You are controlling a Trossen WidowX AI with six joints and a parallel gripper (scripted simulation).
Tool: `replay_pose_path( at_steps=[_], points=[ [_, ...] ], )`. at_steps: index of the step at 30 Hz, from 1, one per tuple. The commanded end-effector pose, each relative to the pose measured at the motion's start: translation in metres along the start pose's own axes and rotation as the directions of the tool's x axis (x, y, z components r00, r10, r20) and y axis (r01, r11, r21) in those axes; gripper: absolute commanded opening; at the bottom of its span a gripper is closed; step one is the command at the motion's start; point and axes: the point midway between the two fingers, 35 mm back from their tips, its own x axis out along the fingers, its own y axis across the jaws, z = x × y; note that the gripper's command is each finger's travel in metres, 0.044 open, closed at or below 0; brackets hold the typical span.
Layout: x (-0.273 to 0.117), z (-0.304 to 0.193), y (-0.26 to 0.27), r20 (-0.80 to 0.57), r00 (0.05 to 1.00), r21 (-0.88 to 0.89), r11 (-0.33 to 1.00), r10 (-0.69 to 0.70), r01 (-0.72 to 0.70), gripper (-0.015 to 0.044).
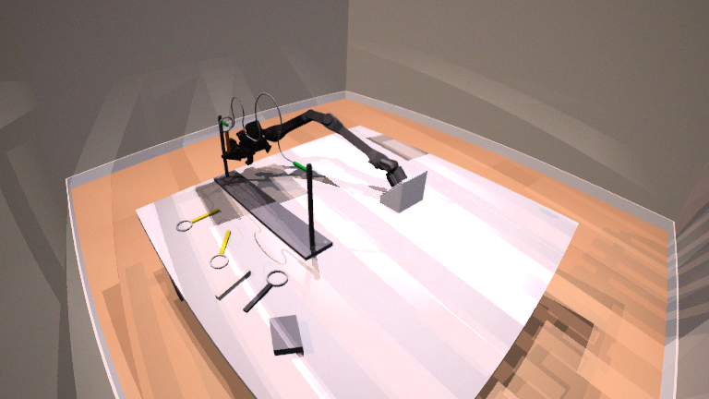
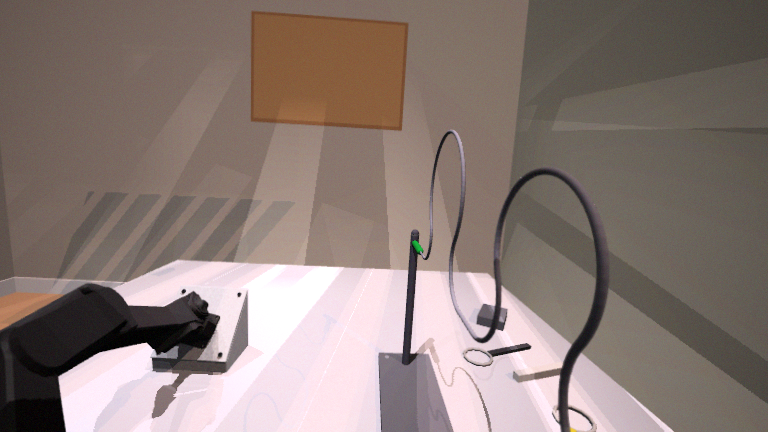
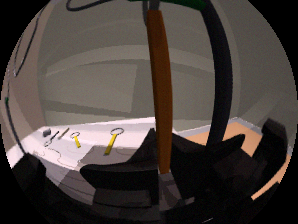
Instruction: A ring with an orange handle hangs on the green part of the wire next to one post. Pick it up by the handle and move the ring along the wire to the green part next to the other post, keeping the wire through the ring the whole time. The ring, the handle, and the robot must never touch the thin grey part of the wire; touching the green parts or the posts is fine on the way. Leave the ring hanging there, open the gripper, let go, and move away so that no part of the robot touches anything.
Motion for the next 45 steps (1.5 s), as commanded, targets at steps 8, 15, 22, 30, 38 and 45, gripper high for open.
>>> replay_pose_path(
  at_steps=[8,15,22,30,38,45],
  points=[
    [0.000,0.000,0.003,-0.004,1.000,0.005,1.000,-0.001,0.001,-0.0150],
    [-0.011,0.000,0.010,-0.092,0.996,0.006,1.000,-0.001,0.001,-0.0150],
    [-0.027,0.003,0.017,-0.212,0.977,0.007,1.000,0.000,0.001,-0.0150],
    [-0.044,0.007,0.026,-0.346,0.938,0.017,1.000,0.005,0.000,-0.0150],
    [-0.054,0.011,0.038,-0.426,0.904,0.047,0.999,0.021,0.000,-0.0150],
    [-0.064,0.016,0.050,-0.497,0.866,0.102,0.995,0.052,-0.001,-0.0150]
  ],
)
